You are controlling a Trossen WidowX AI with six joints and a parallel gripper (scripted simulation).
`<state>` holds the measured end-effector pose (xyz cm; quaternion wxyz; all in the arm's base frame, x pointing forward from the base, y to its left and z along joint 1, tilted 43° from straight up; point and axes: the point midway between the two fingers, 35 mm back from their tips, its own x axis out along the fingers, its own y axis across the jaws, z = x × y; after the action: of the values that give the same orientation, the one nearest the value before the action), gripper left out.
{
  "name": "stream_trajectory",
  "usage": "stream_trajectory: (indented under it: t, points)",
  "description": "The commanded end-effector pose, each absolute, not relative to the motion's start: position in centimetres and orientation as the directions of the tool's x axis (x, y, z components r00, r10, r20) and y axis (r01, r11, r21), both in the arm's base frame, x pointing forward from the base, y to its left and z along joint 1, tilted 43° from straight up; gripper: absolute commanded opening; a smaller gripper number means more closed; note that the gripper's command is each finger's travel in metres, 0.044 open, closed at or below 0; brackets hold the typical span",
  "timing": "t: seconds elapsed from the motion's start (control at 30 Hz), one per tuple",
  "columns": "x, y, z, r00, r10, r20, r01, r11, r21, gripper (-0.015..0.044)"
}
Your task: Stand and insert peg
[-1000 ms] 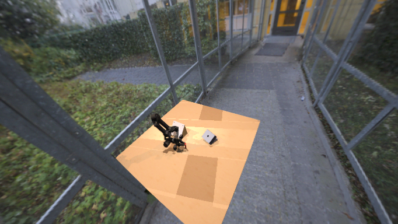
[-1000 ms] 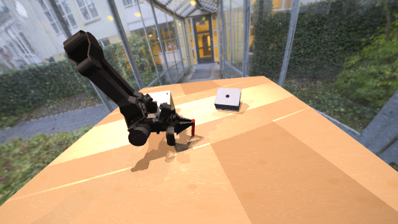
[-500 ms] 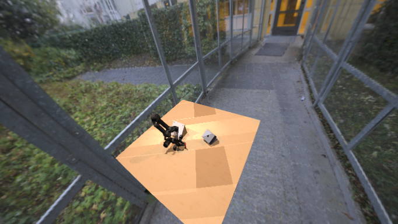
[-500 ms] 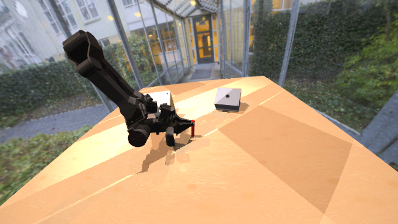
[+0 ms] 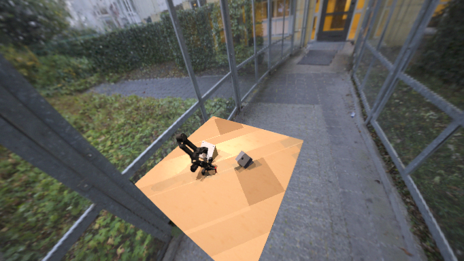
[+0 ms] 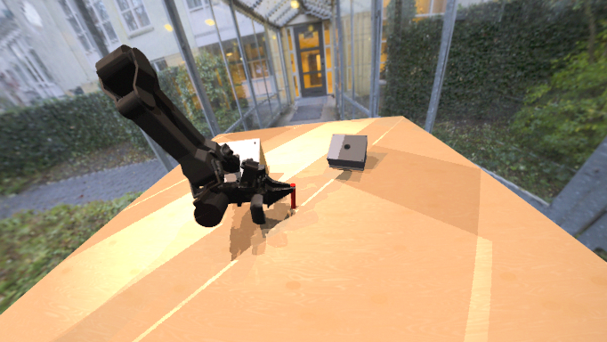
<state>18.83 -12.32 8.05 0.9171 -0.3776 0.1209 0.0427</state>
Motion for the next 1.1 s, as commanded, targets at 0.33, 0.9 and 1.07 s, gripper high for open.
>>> stream_trajectory:
  t: [0.33, 0.9, 1.07]
  points:
    - [18.82, -12.31, 8.05, 0.967, -0.012, -0.254, -0.17, 0.711, -0.683, 0.013]
    - [18.82, -12.31, 8.05, 0.967, -0.012, -0.254, -0.17, 0.711, -0.683, 0.013]
    - [18.82, -12.31, 8.05, 0.967, -0.012, -0.254, -0.17, 0.711, -0.683, 0.013]
